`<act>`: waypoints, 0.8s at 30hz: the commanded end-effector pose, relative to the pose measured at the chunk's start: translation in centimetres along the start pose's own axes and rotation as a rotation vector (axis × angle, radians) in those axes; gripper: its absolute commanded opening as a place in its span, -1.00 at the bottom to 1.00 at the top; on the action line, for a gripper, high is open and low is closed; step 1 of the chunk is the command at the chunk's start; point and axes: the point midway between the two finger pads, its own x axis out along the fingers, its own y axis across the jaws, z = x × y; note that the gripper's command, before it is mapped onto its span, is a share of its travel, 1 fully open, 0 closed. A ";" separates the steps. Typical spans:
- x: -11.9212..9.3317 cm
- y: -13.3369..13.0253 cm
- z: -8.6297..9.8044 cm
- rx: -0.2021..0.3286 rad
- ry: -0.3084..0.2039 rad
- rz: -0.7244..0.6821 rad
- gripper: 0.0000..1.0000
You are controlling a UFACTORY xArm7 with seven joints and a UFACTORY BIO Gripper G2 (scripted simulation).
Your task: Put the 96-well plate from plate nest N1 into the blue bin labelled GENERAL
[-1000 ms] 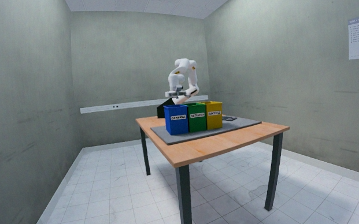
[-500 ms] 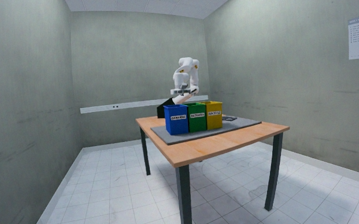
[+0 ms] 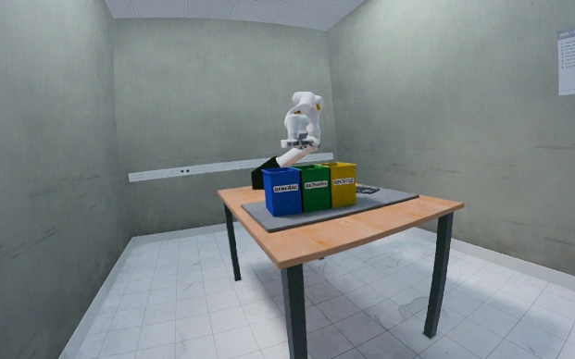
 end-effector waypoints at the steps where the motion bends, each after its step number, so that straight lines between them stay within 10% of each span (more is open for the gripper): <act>1: -1.5 3.0 1.3 -0.004 -0.008 -0.004 -0.64; 24: -3.2 6.5 2.2 -0.004 -0.008 -0.004 -0.64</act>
